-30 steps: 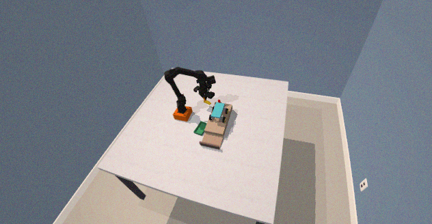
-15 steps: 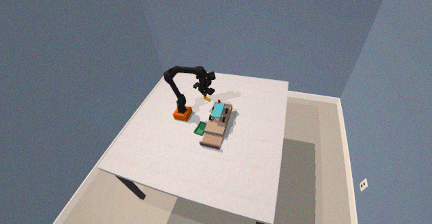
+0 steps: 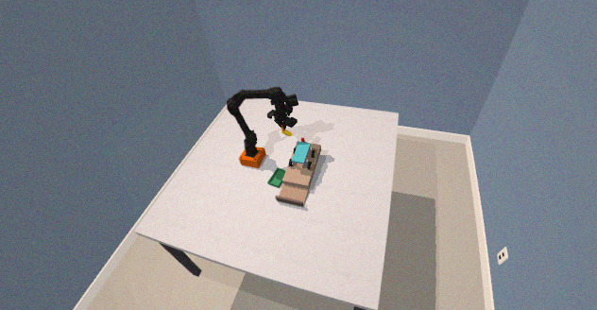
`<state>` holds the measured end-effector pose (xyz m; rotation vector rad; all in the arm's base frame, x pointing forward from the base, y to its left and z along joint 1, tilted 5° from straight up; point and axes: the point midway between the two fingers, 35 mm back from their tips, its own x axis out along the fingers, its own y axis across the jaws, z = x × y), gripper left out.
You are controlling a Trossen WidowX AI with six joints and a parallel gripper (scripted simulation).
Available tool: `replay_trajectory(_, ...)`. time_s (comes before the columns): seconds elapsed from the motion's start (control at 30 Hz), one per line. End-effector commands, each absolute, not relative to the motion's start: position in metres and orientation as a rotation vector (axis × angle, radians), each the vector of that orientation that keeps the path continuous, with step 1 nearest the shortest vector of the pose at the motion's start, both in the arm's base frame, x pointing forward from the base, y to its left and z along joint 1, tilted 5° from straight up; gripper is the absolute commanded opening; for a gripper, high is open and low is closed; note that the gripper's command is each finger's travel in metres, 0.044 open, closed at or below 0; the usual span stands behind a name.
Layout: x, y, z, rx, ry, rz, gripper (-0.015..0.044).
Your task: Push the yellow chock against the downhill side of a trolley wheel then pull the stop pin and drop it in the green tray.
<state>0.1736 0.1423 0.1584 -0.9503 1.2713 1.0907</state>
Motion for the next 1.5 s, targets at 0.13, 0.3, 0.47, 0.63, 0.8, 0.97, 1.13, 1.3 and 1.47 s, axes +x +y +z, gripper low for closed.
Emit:
replay_trajectory(0.13, 0.1755, 0.1428, 0.1603, -0.849, 1.328, 0.985, 0.0000)
replay_trajectory(0.3, 0.1755, 0.1427, 0.1603, -0.717, 1.390, 0.856, 0.0000)
replay_trajectory(0.47, 0.1755, 0.1427, 0.1603, -0.585, 1.443, 0.727, 0.0000)
replay_trajectory(0.63, 0.1755, 0.1427, 0.1603, -0.454, 1.487, 0.596, 0.0000)
replay_trajectory(0.8, 0.1754, 0.1427, 0.1603, -0.322, 1.523, 0.464, 0.0000)
replay_trajectory(0.97, 0.1754, 0.1427, 0.1603, -0.189, 1.550, 0.331, 0.0000)
replay_trajectory(1.13, 0.1754, 0.1427, 0.1603, -0.056, 1.569, 0.197, 0.0000)
replay_trajectory(1.3, 0.1754, 0.1427, 0.1603, 0.078, 1.579, 0.063, 0.0000)
replay_trajectory(1.47, 0.1754, 0.1428, 0.1603, 0.203, 1.583, -0.066, 0.0000)
